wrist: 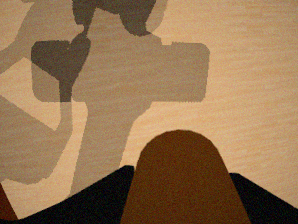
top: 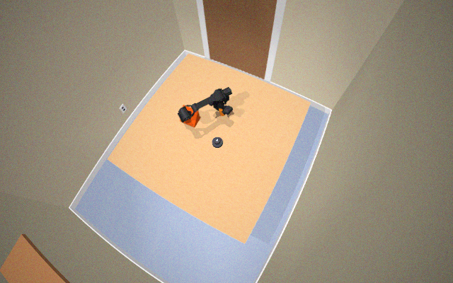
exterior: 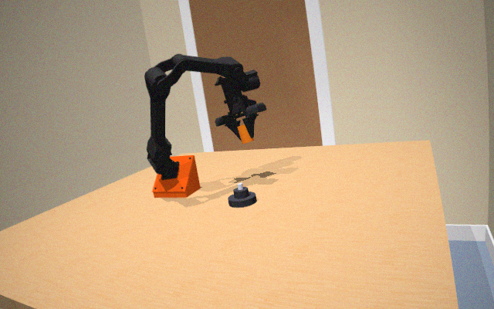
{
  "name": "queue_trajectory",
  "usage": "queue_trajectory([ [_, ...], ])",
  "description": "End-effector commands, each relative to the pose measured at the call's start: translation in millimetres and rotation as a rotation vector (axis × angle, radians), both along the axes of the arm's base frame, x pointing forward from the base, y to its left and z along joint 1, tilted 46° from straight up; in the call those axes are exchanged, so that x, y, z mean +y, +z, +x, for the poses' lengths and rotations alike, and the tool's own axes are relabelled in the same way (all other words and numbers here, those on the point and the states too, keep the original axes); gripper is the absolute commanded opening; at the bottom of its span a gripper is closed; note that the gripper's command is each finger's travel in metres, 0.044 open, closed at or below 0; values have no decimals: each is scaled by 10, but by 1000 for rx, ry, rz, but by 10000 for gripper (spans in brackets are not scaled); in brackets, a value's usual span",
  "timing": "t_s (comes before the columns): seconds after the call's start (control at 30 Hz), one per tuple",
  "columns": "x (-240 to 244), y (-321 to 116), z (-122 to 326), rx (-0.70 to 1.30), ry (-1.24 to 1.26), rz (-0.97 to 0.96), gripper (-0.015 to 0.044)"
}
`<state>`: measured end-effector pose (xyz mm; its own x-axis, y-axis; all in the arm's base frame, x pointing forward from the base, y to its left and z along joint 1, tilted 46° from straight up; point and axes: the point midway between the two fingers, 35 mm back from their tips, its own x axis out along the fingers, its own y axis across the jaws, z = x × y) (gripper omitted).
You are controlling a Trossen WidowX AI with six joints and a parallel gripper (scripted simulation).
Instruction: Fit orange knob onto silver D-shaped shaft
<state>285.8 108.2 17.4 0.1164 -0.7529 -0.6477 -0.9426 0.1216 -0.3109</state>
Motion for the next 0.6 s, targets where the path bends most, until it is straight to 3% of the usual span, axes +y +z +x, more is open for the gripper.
queue_trajectory([
  [0.0,-58,-44,28,68,-68,35,0],
  [0.57,-515,-536,101,119,-127,65,0],
])
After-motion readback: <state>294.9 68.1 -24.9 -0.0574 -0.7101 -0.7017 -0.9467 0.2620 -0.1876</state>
